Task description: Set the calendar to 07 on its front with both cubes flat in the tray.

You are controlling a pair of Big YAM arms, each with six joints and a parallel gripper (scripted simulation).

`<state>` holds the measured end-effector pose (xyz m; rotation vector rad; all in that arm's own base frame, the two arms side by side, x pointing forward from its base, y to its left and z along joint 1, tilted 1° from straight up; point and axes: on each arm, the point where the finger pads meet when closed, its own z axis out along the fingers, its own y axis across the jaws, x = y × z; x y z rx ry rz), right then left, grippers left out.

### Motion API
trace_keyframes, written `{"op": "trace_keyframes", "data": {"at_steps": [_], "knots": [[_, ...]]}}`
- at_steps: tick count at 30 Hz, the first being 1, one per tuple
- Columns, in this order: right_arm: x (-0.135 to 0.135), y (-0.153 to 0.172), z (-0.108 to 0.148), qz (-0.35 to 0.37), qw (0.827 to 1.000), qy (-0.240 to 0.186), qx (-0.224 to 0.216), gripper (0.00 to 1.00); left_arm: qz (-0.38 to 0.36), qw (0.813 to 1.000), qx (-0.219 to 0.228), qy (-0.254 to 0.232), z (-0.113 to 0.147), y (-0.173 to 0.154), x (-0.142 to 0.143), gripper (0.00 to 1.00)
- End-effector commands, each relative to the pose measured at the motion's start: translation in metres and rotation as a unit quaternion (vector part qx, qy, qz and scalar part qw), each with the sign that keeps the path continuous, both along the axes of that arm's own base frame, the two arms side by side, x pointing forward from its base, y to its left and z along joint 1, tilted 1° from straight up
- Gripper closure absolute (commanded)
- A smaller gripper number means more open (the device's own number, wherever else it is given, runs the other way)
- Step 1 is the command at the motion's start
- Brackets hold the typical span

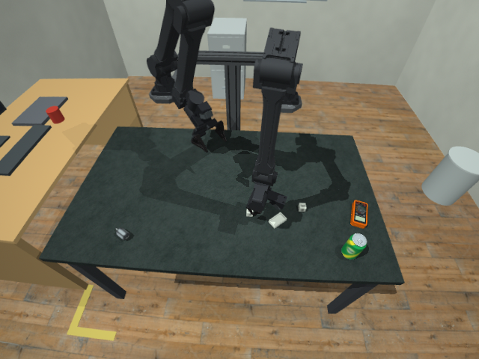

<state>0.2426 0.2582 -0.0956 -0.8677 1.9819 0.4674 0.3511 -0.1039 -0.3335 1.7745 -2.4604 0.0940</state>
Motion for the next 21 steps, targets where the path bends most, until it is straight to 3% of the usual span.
{"op": "trace_keyframes", "data": {"at_steps": [1,4,8,21], "knots": [[-0.002,0.000,0.003,0.002,1.000,-0.002,0.004,0.00,0.090,0.996,0.012,-0.018,0.013,-0.005,0.015,0.47],[-0.002,0.000,0.003,0.002,1.000,-0.002,0.004,0.00,0.141,0.989,0.032,-0.011,0.004,-0.008,0.003,0.47],[-0.002,0.000,0.003,0.002,1.000,-0.002,0.004,0.00,0.155,0.986,0.059,-0.005,-0.013,-0.019,-0.019,0.47],[-0.002,0.000,0.003,0.002,1.000,-0.002,0.004,0.00,0.154,0.986,0.070,-0.010,-0.014,-0.016,-0.021,0.47]]}}
